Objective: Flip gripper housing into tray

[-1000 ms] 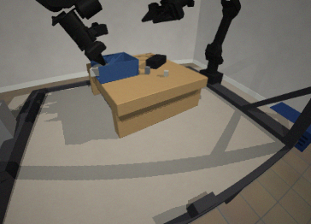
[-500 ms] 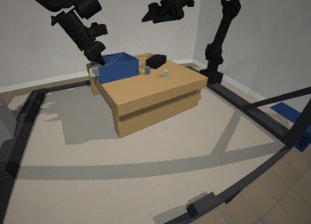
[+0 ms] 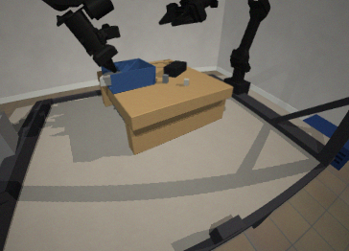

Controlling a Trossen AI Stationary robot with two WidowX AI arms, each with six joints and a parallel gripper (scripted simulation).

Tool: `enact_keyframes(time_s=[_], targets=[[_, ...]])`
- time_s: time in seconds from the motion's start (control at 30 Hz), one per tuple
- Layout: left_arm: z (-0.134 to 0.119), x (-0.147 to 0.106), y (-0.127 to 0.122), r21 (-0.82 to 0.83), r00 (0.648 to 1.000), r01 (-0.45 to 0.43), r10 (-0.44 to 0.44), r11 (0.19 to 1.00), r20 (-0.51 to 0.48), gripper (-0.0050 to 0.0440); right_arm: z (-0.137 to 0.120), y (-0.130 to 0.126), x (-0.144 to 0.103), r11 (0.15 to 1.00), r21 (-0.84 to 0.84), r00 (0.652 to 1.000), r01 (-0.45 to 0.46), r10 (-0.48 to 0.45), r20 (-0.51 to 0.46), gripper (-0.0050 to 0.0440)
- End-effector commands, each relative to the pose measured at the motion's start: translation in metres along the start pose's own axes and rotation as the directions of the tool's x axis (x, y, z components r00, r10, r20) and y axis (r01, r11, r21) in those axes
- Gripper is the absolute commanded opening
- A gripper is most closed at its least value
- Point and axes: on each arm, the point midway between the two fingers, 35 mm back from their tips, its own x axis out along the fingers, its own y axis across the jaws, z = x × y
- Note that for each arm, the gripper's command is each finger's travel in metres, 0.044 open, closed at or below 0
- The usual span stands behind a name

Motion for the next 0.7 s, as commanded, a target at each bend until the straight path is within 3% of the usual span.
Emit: enact_keyframes(time_s=[0.0,0.53,0.67], targets=[[0.0147,-0.0143,-0.0002,-0.001,0.999,0.002,-0.002,1.000,0.043,0.0000,0.0084,-0.0006,-0.0066,1.000,-0.003,1.000,0.004,-0.004,0.026,0.0436],[0.0194,-0.0238,-0.0002,-0.001,0.999,0.002,-0.002,1.000,0.043,0.0000,0.0084,-0.0006,-0.0066,1.000,-0.003,1.000,0.004,-0.004,0.026,0.0436],[0.0195,-0.0196,-0.0016,0.028,0.998,-0.011,0.010,1.000,0.056,0.0099,0.0084,-0.0006,-0.0066,1.000,-0.003,1.000,0.004,-0.004,0.026,0.0436]])
